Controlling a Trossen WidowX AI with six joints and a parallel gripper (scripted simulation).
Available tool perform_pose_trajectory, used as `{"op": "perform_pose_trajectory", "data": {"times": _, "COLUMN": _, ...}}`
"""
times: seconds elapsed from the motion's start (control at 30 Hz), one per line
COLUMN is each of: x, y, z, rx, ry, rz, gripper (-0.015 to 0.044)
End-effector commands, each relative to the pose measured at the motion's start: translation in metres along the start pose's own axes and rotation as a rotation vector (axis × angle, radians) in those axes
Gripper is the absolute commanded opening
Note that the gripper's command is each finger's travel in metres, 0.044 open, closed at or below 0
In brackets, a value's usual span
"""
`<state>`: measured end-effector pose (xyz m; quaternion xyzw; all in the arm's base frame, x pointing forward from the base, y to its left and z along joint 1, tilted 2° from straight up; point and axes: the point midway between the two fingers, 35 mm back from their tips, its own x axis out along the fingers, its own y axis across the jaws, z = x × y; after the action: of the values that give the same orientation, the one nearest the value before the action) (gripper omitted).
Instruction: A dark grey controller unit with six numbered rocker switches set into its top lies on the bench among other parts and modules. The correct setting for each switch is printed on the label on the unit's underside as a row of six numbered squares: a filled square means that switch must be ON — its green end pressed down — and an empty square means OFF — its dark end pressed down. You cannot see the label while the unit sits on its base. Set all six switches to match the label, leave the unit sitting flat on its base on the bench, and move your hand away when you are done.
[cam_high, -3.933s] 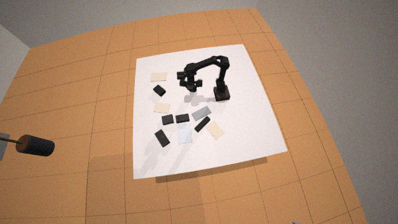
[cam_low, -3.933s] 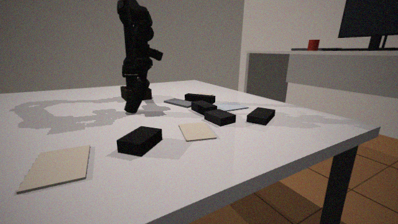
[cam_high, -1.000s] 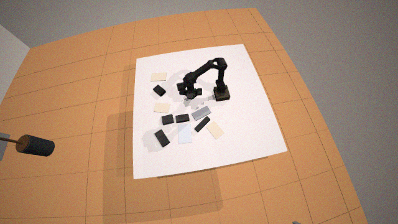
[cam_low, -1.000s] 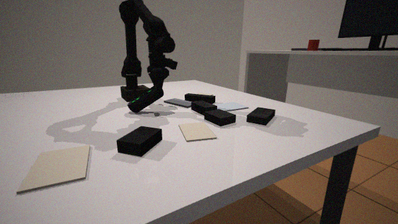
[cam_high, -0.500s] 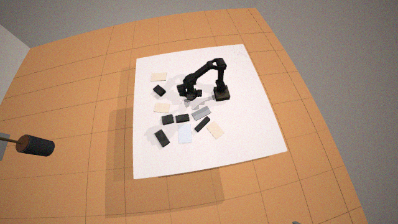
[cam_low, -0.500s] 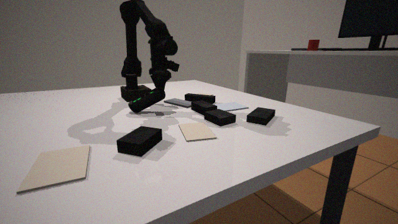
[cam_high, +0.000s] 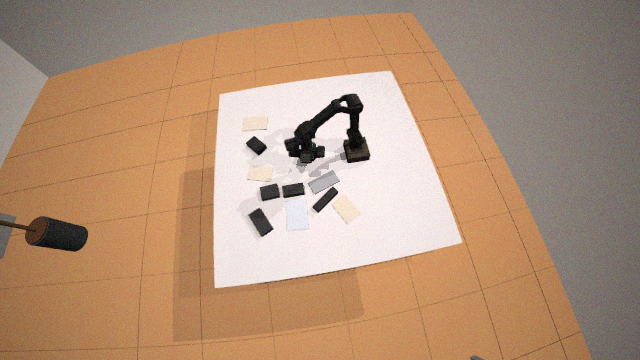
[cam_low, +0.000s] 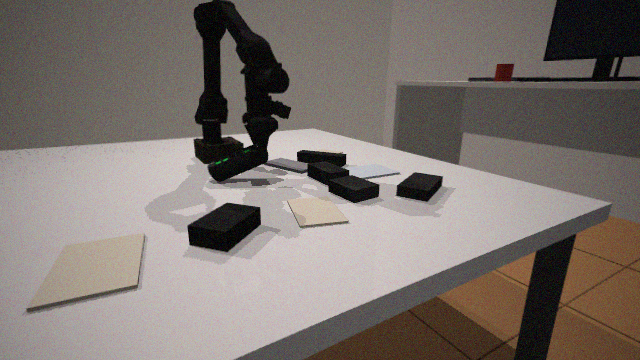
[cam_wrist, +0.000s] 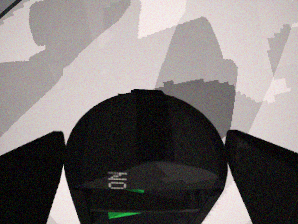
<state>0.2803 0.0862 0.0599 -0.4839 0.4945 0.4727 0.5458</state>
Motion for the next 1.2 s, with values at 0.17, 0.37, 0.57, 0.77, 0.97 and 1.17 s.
{"op": "perform_pose_trajectory", "data": {"times": 0.17, "x": 0.01, "y": 0.003, "z": -0.001, "rx": 0.01, "ry": 0.011, "rz": 0.016, "gripper": 0.0338}}
{"op": "perform_pose_trajectory", "data": {"times": 0.37, "x": 0.014, "y": 0.004, "z": -0.001, "rx": 0.01, "ry": 0.011, "rz": 0.016, "gripper": 0.0338}}
{"op": "perform_pose_trajectory", "data": {"times": 0.57, "x": 0.018, "y": 0.004, "z": -0.001, "rx": 0.01, "ry": 0.011, "rz": 0.016, "gripper": 0.0338}}
{"op": "perform_pose_trajectory", "data": {"times": 0.77, "x": 0.022, "y": 0.004, "z": -0.002, "rx": 0.01, "ry": 0.011, "rz": 0.016, "gripper": 0.0338}}
{"op": "perform_pose_trajectory", "data": {"times": 0.97, "x": 0.026, "y": 0.004, "z": -0.002, "rx": 0.01, "ry": 0.011, "rz": 0.016, "gripper": 0.0338}}
{"op": "perform_pose_trajectory", "data": {"times": 1.17, "x": 0.031, "y": 0.004, "z": -0.002, "rx": 0.01, "ry": 0.011, "rz": 0.016, "gripper": 0.0338}}
